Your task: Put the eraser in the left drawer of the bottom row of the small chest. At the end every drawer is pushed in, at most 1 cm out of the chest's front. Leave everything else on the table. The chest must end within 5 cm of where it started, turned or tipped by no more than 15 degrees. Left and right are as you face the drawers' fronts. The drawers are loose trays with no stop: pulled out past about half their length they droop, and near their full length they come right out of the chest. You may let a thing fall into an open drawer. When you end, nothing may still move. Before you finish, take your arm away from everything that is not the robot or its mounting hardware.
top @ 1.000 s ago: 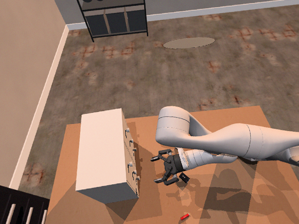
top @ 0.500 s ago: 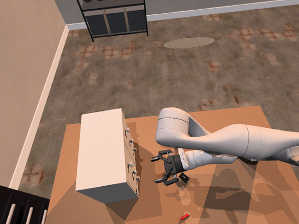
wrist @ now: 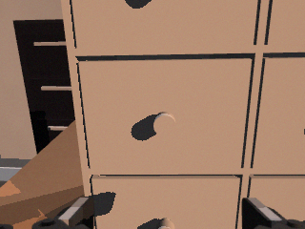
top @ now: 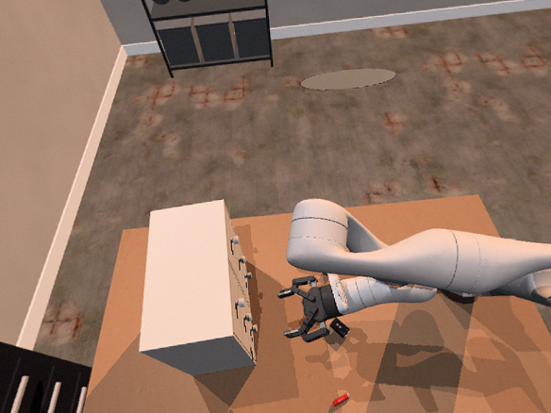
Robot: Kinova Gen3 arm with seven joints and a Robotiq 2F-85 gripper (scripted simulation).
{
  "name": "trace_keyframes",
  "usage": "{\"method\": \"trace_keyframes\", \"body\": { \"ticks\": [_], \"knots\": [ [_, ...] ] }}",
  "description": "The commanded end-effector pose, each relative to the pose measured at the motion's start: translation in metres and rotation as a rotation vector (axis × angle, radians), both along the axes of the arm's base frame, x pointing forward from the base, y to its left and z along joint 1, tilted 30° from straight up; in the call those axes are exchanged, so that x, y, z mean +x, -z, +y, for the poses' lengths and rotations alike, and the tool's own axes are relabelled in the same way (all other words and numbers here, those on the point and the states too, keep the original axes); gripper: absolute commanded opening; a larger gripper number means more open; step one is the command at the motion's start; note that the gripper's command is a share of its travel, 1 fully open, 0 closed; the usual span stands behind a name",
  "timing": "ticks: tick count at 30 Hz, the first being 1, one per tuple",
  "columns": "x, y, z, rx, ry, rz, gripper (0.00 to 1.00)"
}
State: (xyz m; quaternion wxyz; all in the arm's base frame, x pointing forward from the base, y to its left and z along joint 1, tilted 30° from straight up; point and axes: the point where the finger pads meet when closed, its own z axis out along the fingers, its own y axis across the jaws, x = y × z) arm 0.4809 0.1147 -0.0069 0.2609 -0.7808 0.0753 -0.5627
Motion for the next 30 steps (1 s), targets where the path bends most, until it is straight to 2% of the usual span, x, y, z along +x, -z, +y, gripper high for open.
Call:
{"method": "trace_keyframes", "body": {
  "ticks": [1, 4, 5, 30],
  "knots": [
    [0.0003, -0.0004, -0.0003, 0.0, 0.001, -0.001, 1.0],
    [0.0003, -0.0004, -0.0003, 0.0, 0.001, -0.001, 1.0],
    [0.0003, -0.0004, -0.0003, 0.0, 0.001, -0.001, 0.33],
    [0.0007, 0.0004, 0.0002, 0.0, 0.001, -0.001, 0.33]
  ]
}}
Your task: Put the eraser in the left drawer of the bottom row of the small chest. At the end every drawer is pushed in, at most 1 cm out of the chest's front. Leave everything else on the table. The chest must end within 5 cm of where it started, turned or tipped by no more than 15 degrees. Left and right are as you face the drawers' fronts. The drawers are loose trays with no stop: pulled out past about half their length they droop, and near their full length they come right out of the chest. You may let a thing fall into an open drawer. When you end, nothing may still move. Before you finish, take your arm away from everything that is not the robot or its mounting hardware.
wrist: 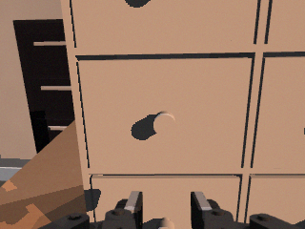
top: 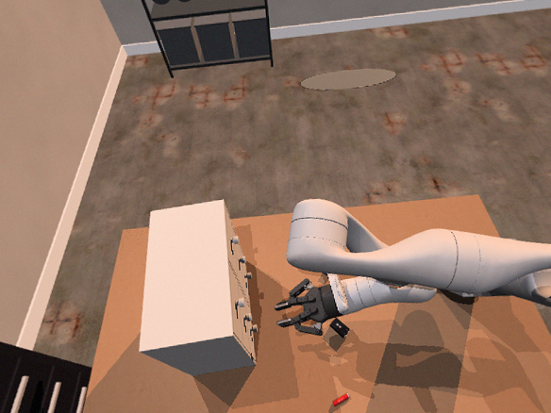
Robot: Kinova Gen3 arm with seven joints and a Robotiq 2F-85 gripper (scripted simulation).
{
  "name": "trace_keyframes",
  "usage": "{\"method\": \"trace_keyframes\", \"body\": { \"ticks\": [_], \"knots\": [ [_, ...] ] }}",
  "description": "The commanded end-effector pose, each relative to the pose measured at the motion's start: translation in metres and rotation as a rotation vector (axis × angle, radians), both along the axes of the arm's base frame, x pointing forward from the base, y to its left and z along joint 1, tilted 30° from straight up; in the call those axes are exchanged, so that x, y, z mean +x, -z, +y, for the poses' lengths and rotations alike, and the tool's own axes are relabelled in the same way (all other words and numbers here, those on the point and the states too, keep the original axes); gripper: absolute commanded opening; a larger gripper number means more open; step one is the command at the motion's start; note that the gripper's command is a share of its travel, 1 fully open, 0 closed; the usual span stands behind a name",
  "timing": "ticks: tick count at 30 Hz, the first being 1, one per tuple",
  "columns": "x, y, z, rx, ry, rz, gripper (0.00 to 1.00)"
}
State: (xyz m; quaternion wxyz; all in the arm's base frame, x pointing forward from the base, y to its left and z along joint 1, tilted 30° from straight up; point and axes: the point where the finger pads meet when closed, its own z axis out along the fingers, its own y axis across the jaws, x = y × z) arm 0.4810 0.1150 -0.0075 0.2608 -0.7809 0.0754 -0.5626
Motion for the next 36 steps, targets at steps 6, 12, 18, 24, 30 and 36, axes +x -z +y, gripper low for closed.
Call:
{"method": "trace_keyframes", "body": {
  "ticks": [6, 12, 18, 24, 30, 36],
  "knots": [
    [0.005, 0.009, 0.006, 0.0, 0.001, -0.001, 0.33],
    [0.014, 0.027, 0.018, 0.0, 0.001, -0.001, 0.33],
    [0.02, 0.041, 0.028, 0.0, 0.001, -0.001, 0.33],
    [0.029, 0.058, 0.039, 0.0, 0.001, -0.001, 0.33],
    [0.033, 0.066, 0.045, 0.0, 0.001, -0.001, 0.33],
    [0.033, 0.067, 0.045, 0.0, 0.001, -0.001, 0.33]
  ]
}}
